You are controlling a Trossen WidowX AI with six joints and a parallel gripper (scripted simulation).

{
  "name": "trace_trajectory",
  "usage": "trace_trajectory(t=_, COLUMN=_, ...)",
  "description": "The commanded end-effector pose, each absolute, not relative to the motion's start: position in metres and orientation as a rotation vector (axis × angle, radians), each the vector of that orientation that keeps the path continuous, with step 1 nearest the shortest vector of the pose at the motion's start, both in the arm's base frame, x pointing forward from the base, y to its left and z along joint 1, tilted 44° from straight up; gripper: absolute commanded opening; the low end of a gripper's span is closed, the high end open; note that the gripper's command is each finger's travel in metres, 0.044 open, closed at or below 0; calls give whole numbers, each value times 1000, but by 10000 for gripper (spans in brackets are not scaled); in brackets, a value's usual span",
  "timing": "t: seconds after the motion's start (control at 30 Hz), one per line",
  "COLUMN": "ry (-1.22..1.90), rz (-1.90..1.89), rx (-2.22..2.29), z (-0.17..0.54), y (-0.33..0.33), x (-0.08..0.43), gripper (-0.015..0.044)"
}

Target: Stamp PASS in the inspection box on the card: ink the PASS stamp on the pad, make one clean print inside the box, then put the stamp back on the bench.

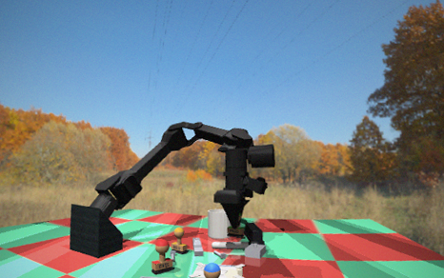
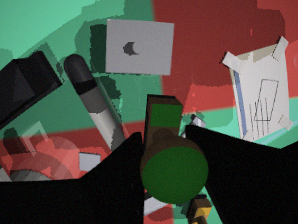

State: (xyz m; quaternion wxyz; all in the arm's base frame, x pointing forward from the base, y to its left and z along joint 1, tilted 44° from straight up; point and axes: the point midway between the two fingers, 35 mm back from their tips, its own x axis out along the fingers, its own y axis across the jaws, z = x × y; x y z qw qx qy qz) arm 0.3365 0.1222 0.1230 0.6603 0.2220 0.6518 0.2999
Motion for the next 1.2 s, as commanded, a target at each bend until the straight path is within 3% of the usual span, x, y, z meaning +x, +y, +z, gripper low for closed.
trace_trajectory(t=0.0, ry=1471, rz=676, rx=495, z=125, y=120, x=337, gripper=0)
trace_trajectory(t=1.17, ry=1473, rz=675, rx=493, z=138, y=109, x=337, gripper=0)
